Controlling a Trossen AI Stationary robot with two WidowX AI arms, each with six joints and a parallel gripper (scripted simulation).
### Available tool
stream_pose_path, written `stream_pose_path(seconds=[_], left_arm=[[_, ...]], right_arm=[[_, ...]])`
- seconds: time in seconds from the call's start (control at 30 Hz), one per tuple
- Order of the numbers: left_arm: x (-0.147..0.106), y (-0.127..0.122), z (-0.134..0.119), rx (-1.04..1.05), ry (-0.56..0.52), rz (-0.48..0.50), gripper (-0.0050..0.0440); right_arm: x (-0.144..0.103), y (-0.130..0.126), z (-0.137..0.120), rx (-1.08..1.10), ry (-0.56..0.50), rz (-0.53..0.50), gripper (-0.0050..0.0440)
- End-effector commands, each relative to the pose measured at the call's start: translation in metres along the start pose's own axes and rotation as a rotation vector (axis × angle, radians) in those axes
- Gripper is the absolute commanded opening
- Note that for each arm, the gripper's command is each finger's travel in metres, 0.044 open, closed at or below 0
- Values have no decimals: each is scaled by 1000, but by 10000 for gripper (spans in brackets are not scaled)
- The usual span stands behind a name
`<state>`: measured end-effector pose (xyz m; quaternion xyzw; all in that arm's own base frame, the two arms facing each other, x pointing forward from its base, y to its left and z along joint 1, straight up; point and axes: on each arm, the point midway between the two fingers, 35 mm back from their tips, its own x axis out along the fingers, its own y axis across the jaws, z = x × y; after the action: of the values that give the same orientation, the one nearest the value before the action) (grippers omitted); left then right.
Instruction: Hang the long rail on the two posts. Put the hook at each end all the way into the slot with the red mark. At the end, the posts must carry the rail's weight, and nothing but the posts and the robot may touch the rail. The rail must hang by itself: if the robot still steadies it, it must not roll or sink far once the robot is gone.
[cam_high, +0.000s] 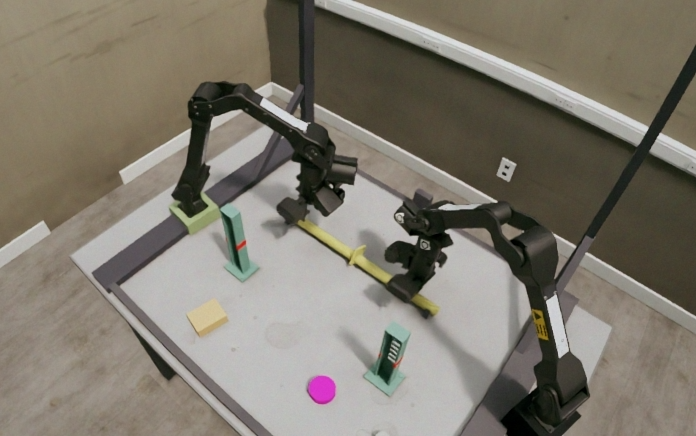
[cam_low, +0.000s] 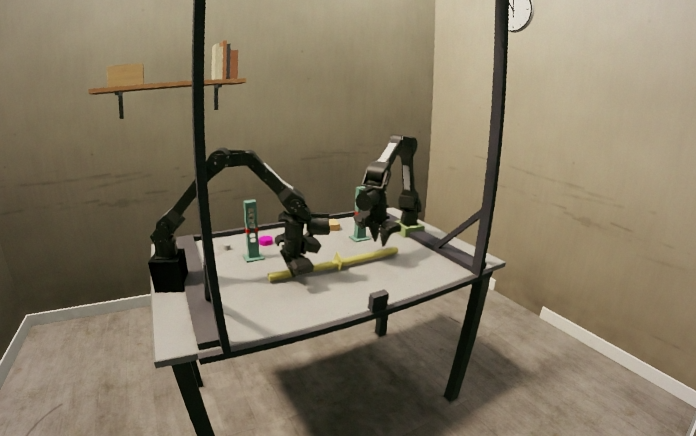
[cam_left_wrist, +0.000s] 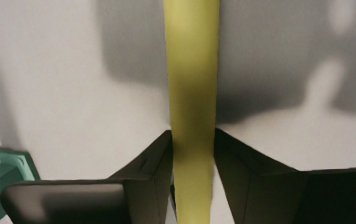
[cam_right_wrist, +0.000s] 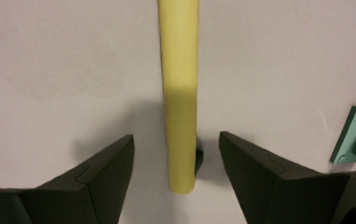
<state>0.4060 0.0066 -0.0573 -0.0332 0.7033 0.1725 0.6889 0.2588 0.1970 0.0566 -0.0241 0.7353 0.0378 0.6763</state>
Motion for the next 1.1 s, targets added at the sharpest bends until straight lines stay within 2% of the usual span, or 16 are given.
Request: stream_pose_path(seconds=[0.0,0.3,0.37,0.53,0.63,1.07], left_arm=[[-8,0,6,-13,-29,-4,-50],[-8,0,6,-13,-29,-4,-50],[-8,0,6,-13,-29,-4,-50],[-8,0,6,-13,-29,-4,-50],[-8,0,6,-13,-29,-4,-50],[-8,0,6,-13,-29,-4,-50]], right_arm=[[0,-17,8,-15,-23,242,225],[10,-40,9,-54,-99,558,225],[10,-40,9,-54,-99,558,225],[19,-43,1,-50,-101,661,225],[22,-44,-2,-46,-98,688,225],[33,-37,-1,-36,-73,682,225]])
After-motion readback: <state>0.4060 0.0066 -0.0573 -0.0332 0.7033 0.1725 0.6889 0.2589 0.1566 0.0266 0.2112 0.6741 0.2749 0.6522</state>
